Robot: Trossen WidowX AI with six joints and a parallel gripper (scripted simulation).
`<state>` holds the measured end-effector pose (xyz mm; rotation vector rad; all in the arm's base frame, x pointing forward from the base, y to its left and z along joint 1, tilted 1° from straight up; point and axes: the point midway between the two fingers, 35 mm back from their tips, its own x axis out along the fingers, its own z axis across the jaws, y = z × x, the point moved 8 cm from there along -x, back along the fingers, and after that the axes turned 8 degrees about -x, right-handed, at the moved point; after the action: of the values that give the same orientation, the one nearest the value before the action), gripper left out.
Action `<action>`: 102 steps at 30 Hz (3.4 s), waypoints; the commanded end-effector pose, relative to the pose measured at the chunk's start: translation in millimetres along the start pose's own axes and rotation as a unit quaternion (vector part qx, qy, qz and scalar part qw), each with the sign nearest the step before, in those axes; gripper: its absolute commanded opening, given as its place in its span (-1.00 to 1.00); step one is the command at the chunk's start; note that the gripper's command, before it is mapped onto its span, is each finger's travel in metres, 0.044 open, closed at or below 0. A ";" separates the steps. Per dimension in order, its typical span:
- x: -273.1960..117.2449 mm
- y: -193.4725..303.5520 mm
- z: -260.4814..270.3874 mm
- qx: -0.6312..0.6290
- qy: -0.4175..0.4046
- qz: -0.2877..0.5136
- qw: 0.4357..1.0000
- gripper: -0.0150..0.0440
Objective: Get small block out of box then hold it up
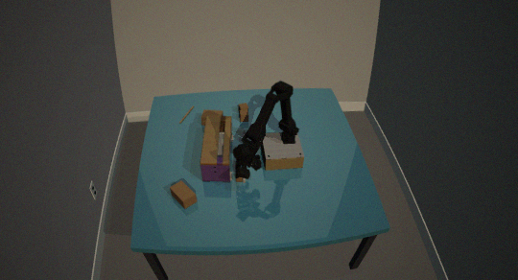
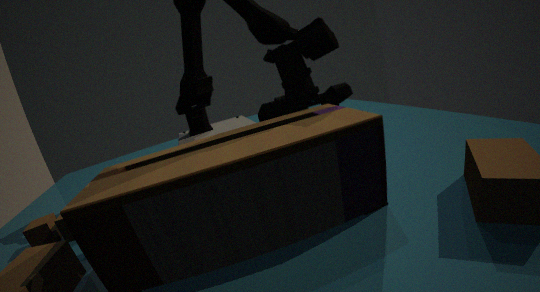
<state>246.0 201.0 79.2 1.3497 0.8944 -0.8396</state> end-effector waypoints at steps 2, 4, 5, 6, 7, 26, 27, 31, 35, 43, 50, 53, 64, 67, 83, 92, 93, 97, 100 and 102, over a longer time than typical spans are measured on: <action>10.9 -6.5 1.7 -0.001 -0.007 -0.005 1.000 0.47; 14.0 -7.7 1.7 -0.001 -0.007 -0.005 1.000 0.47; 15.5 -8.4 1.7 -0.001 -0.007 -0.005 1.000 0.47; 17.0 -9.0 1.7 -0.001 -0.007 -0.005 1.000 0.47; 18.6 -9.6 1.7 -0.001 -0.007 -0.005 1.000 0.47; 35.7 -17.5 2.3 -0.002 -0.007 -0.005 1.000 0.03; 35.7 -17.5 2.3 -0.002 -0.007 -0.005 1.000 -0.06; 35.7 -17.5 2.3 -0.002 -0.007 -0.005 1.000 -0.28; 23.5 -10.4 1.7 -0.001 -0.006 -0.004 1.000 -0.49; -18.9 9.2 3.3 0.001 -0.004 -0.002 1.000 -0.49; -30.9 12.0 9.5 -0.016 0.005 -0.003 1.000 -0.49; -40.7 13.3 16.6 -0.037 0.016 -0.003 0.999 -0.49; -75.1 12.9 42.9 -0.116 0.055 0.006 0.992 -0.49; -83.9 11.4 50.0 -0.138 0.065 0.010 0.988 -0.49; -125.8 -4.9 85.4 -0.255 0.113 0.048 0.959 -0.49; -131.4 -8.6 90.3 -0.273 0.119 0.055 0.953 -0.49; -131.4 -8.6 90.3 -0.273 0.119 0.055 0.953 -0.49; -131.4 -8.6 90.3 -0.273 0.119 0.055 0.953 -0.49; -131.4 -8.6 90.3 -0.273 0.119 0.055 0.953 -0.49; -131.4 -8.6 90.3 -0.273 0.119 0.055 0.953 -0.49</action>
<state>186.6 109.6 196.0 1.0128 1.1190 -0.3068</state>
